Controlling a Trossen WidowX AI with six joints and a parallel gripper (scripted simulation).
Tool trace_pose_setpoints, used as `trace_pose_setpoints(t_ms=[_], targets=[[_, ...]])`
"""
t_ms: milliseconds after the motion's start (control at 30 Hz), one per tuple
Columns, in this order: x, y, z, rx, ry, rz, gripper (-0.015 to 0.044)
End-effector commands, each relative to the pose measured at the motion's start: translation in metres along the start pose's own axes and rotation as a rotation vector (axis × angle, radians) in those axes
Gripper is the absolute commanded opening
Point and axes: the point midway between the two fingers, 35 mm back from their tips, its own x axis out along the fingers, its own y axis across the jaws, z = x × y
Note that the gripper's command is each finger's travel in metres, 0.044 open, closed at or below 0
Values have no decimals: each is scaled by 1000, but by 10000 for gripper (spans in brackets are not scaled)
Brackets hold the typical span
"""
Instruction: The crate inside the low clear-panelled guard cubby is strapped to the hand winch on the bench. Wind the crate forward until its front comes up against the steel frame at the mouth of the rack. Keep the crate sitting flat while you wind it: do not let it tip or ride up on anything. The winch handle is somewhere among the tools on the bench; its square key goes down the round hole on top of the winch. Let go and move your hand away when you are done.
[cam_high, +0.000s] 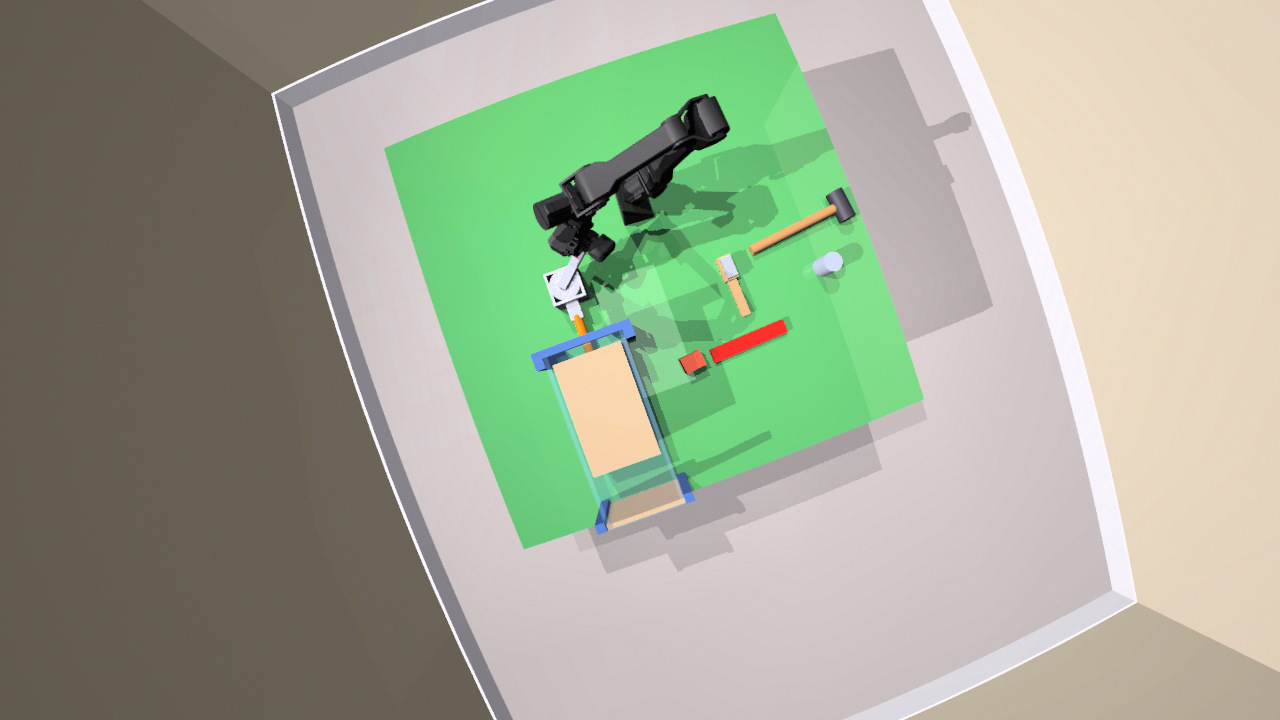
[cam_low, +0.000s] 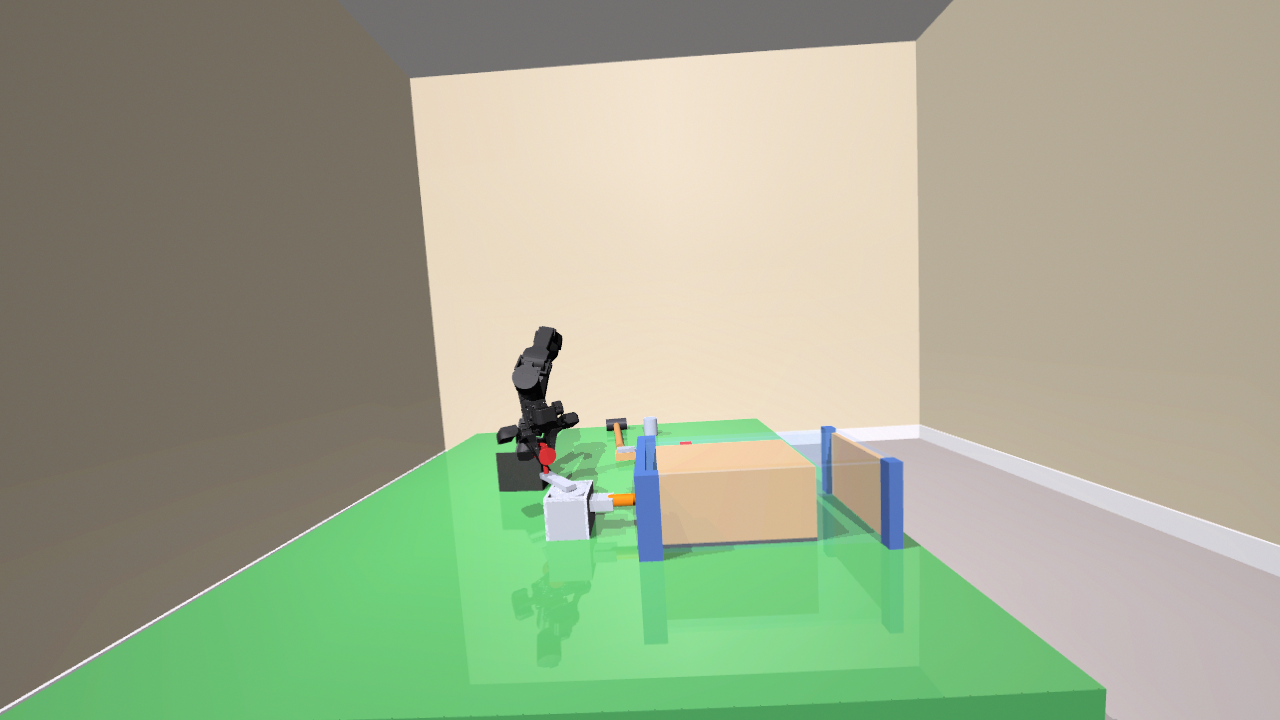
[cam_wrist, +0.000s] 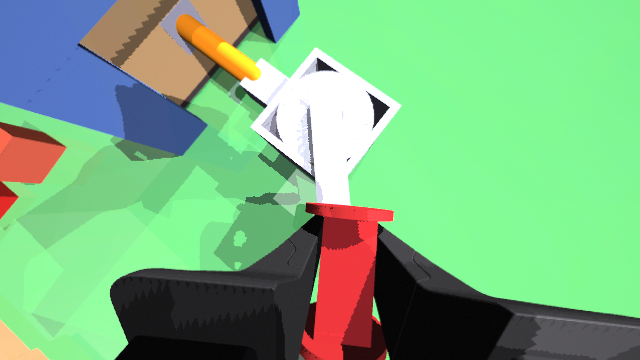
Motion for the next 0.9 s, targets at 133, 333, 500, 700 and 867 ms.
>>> trace_pose_setpoints(t_ms=[133,333,500,700,867], targets=[[1,-25,6,9,-2,-52,0],[3,-32,10,9,-2,-53,0],[4,-37,13,9,-3,-53,0],[5,-44,18,9,-3,-54,0],[7,-49,22,9,-3,-54,0]])
